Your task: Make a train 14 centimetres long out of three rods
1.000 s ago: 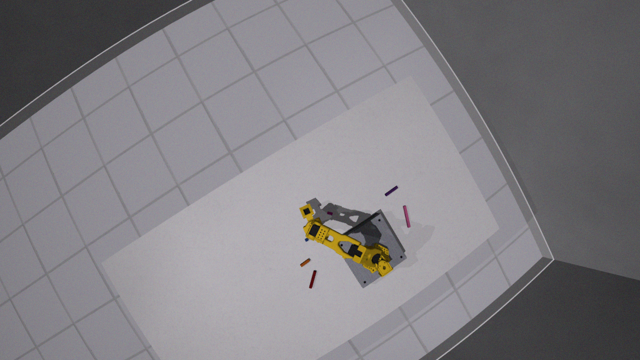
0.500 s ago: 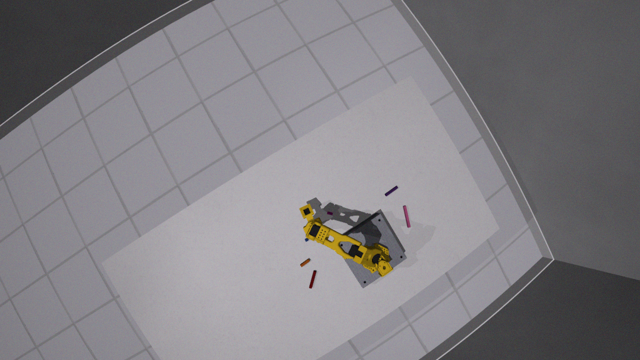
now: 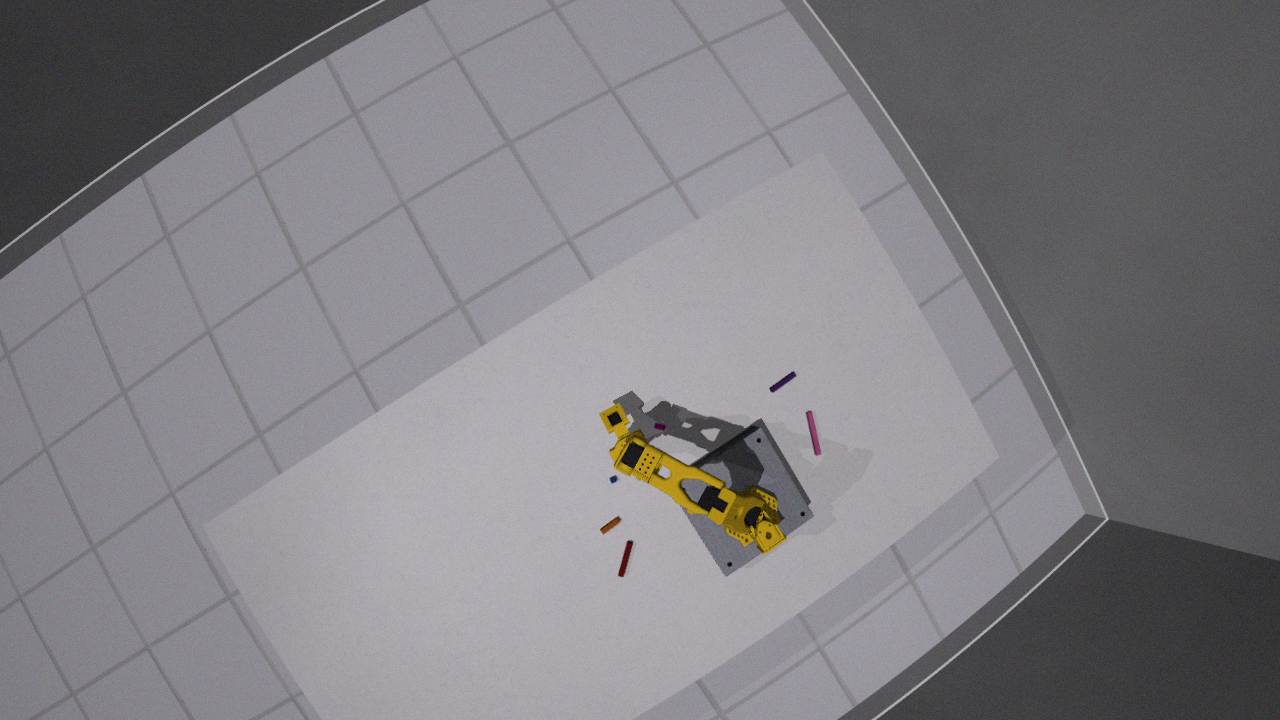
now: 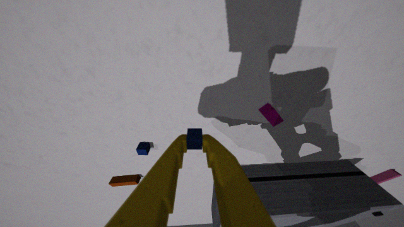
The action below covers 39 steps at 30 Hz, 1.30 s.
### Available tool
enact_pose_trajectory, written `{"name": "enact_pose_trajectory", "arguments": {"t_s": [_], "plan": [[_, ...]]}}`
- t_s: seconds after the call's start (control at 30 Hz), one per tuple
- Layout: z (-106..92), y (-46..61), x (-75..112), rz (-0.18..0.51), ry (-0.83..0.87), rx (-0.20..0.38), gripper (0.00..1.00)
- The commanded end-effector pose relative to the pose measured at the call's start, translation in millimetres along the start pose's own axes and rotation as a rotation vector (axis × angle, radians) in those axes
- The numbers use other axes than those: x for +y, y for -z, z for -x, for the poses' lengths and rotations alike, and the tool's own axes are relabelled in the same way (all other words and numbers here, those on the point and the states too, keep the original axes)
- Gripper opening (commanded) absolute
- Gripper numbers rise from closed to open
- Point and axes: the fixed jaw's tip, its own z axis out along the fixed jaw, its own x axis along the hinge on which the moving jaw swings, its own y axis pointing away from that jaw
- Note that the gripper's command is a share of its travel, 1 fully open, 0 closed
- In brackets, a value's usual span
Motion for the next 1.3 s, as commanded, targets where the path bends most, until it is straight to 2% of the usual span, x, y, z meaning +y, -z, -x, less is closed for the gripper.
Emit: {"name": "enact_pose_trajectory", "arguments": {"t_s": [0.0, 0.23, 0.67, 0.73, 1.23, 1.27], "plan": [[3.0, 2.7, -7.8, 0.002, 0.031, 0.001, 0.00], [8.7, 2.5, -18.1, 0.004, 0.095, 0.001, 0.00], [25.6, 1.3, -59.9, 0.012, 0.338, 0.000, 0.00], [25.6, 1.3, -59.9, 0.012, 0.338, 0.000, 0.00], [36.1, -1.0, -128.0, 0.022, 0.701, -0.008, 0.00], [36.1, -1.0, -128.0, 0.022, 0.701, -0.008, 0.00]]}}
